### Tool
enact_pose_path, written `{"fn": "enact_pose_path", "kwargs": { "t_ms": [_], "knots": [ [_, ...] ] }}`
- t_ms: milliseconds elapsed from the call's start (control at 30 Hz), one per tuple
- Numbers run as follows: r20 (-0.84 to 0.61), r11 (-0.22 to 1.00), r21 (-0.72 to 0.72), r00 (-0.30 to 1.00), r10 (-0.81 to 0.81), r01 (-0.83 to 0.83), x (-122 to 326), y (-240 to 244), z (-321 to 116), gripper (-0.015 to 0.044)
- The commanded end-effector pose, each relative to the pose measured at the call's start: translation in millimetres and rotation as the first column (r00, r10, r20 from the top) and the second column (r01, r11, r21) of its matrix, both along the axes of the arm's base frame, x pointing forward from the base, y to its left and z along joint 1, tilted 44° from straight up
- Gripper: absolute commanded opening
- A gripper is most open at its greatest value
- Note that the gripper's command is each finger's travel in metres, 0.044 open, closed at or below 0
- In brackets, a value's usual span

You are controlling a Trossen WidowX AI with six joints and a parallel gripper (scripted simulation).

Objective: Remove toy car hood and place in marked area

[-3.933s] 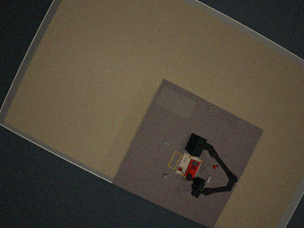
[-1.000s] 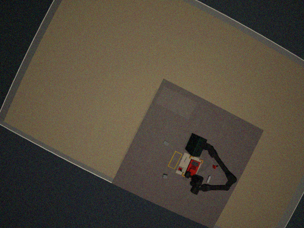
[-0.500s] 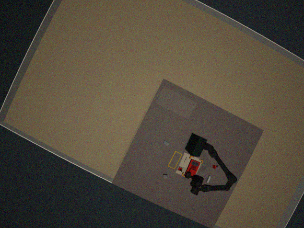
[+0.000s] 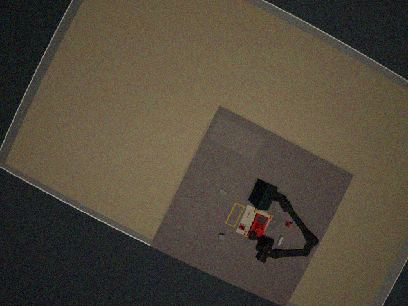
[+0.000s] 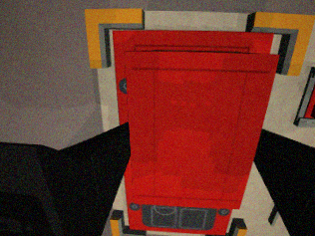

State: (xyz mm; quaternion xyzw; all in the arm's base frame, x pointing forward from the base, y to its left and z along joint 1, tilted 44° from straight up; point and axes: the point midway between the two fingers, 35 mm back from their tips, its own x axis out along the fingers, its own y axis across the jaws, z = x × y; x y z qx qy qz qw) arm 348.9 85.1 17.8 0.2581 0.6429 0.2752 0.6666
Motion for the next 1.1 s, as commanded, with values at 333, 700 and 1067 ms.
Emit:
{"fn": "enact_pose_path", "kwargs": {
  "t_ms": [333, 700, 1067],
  "knots": [
    [0.002, 1.000, -0.002, 1.000, 0.002, -0.002, 0, -8, 8, 0.0000],
    [0.002, 1.000, -0.003, 1.000, 0.002, -0.002, -1, -39, 39, 0.0000],
    [0.006, 1.000, -0.023, 1.000, -0.017, 0.017, -1, -92, -15, 0.0000]
  ]
}}
